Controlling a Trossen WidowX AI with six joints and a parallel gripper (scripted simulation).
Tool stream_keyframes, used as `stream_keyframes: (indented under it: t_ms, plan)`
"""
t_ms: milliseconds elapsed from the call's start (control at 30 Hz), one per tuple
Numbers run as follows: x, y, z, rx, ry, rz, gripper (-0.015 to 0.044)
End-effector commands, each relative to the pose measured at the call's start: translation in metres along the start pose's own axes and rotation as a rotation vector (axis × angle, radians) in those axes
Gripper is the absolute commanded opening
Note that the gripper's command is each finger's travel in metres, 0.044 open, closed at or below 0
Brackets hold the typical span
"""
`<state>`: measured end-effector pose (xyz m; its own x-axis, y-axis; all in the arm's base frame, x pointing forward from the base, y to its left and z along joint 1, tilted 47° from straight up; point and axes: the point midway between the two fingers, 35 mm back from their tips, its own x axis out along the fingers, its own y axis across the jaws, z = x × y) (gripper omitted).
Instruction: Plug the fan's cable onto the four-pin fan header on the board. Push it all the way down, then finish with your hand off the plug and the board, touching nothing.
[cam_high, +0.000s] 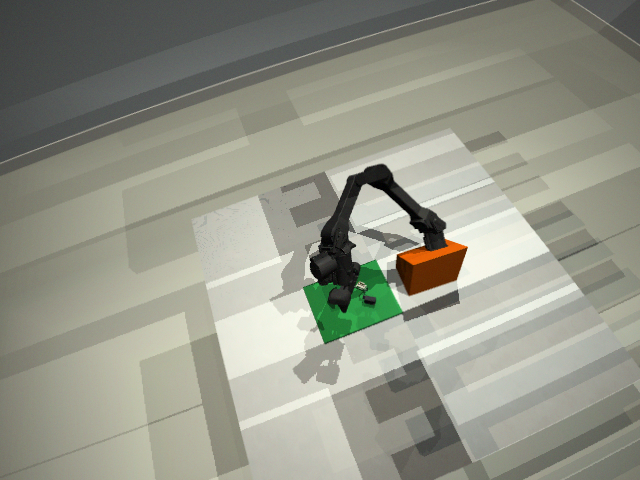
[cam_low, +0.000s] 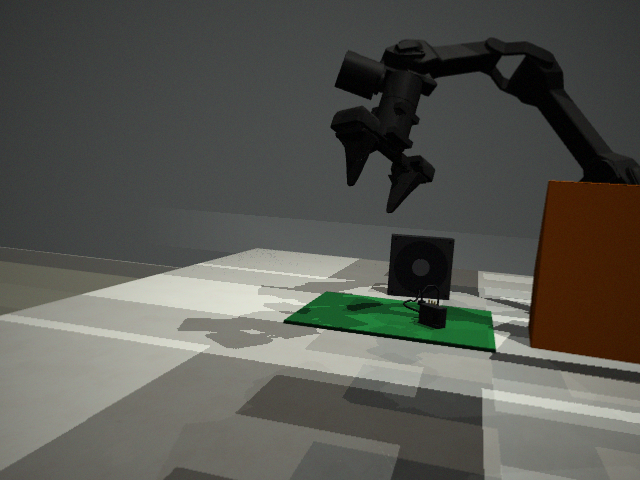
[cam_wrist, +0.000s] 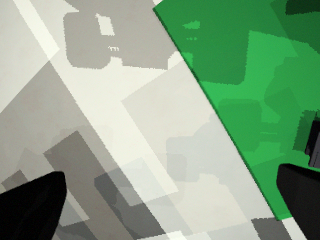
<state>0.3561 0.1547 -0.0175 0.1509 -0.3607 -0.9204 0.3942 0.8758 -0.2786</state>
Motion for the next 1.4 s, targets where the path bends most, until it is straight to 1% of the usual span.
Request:
stream_keyframes:
  t_ms: [0,133,200,367,433,567,600,833,1367]
  plan:
    - [0.021,-0.049,-0.013,0.061,0.129,-0.183,0.044]
    - [0.031,-0.1,-0.028,0.124,0.265,-0.371,0.044]
    - [0.031,-0.108,-0.03,0.134,0.287,-0.402,0.044]
    - [0.033,-0.109,-0.03,0.134,0.287,-0.402,0.044]
    - [0.046,-0.114,-0.028,0.134,0.287,-0.402,0.044]
    - [0.083,-0.132,-0.023,0.134,0.286,-0.404,0.044]
    - [0.086,-0.134,-0.023,0.134,0.286,-0.404,0.044]
    - [0.089,-0.135,-0.023,0.134,0.286,-0.404,0.044]
    - [0.113,-0.146,-0.02,0.134,0.285,-0.405,0.044]
